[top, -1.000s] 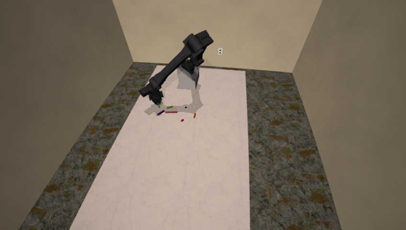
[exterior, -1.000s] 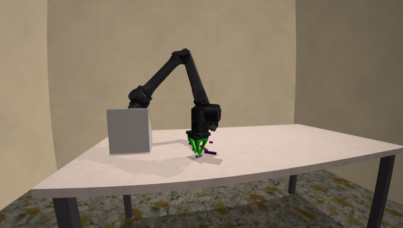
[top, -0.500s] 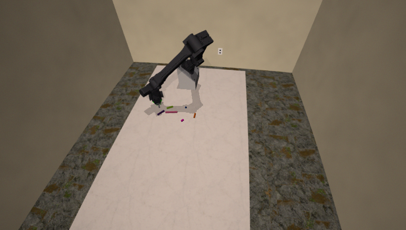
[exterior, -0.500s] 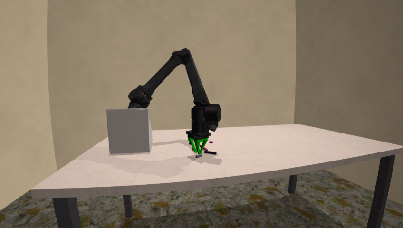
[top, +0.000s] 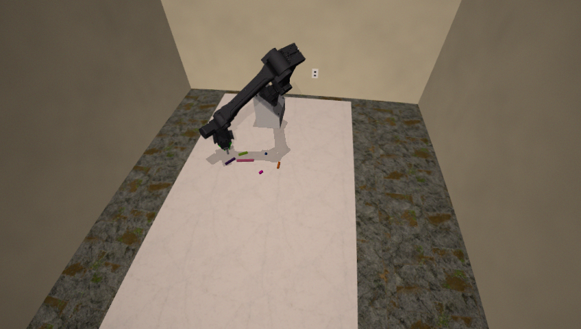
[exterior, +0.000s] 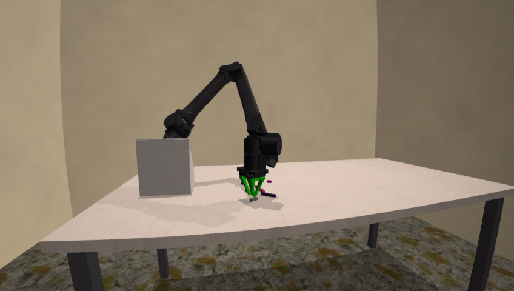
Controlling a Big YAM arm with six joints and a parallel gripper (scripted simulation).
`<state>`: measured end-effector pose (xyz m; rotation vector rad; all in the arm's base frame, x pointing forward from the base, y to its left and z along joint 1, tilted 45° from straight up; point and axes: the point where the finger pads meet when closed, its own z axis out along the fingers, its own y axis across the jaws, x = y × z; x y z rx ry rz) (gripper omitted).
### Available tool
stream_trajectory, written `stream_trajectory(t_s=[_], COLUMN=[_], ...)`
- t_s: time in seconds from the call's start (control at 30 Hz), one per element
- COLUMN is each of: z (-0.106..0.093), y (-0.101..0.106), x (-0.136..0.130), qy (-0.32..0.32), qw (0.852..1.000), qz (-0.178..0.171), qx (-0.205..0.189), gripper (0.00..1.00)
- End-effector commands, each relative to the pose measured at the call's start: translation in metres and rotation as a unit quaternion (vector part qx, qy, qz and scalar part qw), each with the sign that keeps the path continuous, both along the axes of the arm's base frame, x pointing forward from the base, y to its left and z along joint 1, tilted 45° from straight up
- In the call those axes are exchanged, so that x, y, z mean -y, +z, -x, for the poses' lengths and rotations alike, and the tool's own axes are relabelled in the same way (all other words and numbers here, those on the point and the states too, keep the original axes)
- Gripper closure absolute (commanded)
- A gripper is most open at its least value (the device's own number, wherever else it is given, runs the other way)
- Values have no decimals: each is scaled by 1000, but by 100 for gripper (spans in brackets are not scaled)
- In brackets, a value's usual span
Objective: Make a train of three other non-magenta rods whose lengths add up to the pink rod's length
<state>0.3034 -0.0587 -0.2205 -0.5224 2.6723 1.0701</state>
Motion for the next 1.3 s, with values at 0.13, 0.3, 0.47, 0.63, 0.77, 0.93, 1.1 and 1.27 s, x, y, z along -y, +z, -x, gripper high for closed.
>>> stream_trajectory(t_s=[0.13, 0.3, 0.47, 0.63, 0.77, 0.93, 1.1, 1.27], z=[0, 0, 0, 0, 0, 0, -1, -3], y=[-2, -2, -2, -2, -2, -2, -2, -3], x=[7, 7, 7, 7, 7, 7, 8, 9], qy=[-6, -6, -6, -6, -6, -6, -6, -6], qw=[1000, 1000, 1000, 1000, 1000, 1000, 1000, 1000], qz=[2, 2, 2, 2, 2, 2, 2, 3], qx=[3, 3, 3, 3, 3, 3, 3, 4], gripper=[77, 77, 77, 77, 77, 77, 77, 77])
